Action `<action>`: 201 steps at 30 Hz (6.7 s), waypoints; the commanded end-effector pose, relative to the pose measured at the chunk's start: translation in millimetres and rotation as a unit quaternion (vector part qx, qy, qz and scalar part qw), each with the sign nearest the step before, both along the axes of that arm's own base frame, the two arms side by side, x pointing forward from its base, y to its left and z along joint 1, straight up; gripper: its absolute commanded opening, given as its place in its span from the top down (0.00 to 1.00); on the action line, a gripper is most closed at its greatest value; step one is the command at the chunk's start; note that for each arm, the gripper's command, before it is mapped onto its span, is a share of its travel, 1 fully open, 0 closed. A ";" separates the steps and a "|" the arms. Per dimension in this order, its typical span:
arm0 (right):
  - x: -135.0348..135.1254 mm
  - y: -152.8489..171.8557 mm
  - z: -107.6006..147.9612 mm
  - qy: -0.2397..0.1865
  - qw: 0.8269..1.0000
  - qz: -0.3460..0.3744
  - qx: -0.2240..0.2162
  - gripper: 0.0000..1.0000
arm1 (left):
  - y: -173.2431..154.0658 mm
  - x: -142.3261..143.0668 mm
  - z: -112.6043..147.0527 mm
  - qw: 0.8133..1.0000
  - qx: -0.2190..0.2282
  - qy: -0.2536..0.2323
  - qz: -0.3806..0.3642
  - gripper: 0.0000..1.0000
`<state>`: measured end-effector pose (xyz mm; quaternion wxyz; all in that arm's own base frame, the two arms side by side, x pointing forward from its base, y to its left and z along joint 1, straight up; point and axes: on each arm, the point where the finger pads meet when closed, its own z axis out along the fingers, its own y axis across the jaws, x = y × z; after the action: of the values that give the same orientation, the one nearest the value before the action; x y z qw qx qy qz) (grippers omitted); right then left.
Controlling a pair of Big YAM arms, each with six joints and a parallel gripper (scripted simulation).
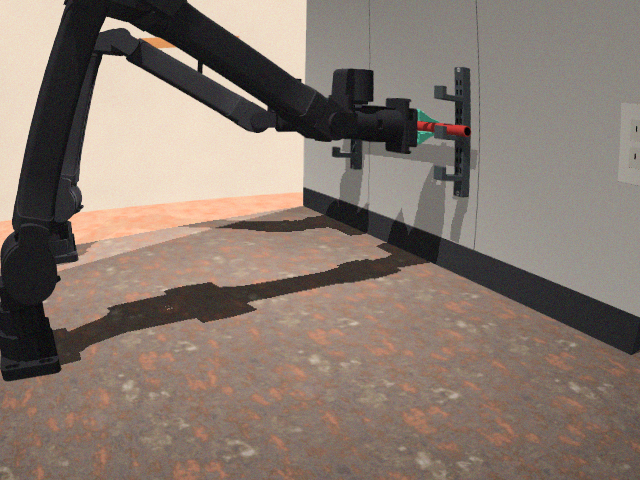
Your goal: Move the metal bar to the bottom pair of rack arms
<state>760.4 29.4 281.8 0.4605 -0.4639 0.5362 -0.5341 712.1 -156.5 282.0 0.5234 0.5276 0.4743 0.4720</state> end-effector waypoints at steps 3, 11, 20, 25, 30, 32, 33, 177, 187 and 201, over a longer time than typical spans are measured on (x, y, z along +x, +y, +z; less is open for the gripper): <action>11.9 -11.0 30.1 -0.026 1.000 -0.008 0.002 1.00 | 2.9 -2.8 22.1 1.000 -0.004 -0.022 0.004 1.00; 8.7 -11.7 34.5 -0.026 1.000 -0.008 0.002 1.00 | 1.6 -2.5 26.5 1.000 -0.004 -0.022 0.004 1.00; 5.9 -12.4 38.4 -0.026 1.000 -0.008 0.002 1.00 | 0.5 -2.3 30.4 1.000 -0.004 -0.022 0.004 1.00; 4.6 -12.7 43.0 -0.026 1.000 -0.008 0.002 1.00 | -0.1 -2.1 34.9 1.000 -0.004 -0.022 0.004 1.00; 3.2 -13.0 47.7 -0.026 1.000 -0.008 0.002 1.00 | -0.6 -2.0 39.5 1.000 -0.004 -0.022 0.004 1.00; 2.7 -13.1 49.5 -0.026 1.000 -0.008 0.002 1.00 | -0.8 -2.0 41.4 1.000 -0.004 -0.022 0.004 1.00; 2.4 -13.2 50.4 -0.026 1.000 -0.008 0.002 1.00 | -0.9 -1.9 42.3 1.000 -0.004 -0.022 0.004 1.00; -36.0 4.1 74.0 -0.026 1.000 -0.008 0.002 1.00 | 13.7 -32.6 77.7 1.000 -0.004 -0.022 0.004 1.00; -44.8 3.3 74.2 -0.026 1.000 -0.008 0.002 1.00 | 12.5 -41.3 78.4 1.000 -0.004 -0.022 0.004 1.00; -46.2 0.0 70.9 -0.026 1.000 -0.008 0.002 1.00 | 9.1 -42.5 75.3 1.000 -0.004 -0.022 0.004 1.00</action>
<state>720.1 39.5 312.7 0.4506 -0.4726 0.5448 -0.5262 676.8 -148.9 312.7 0.5107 0.5397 0.4858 0.4604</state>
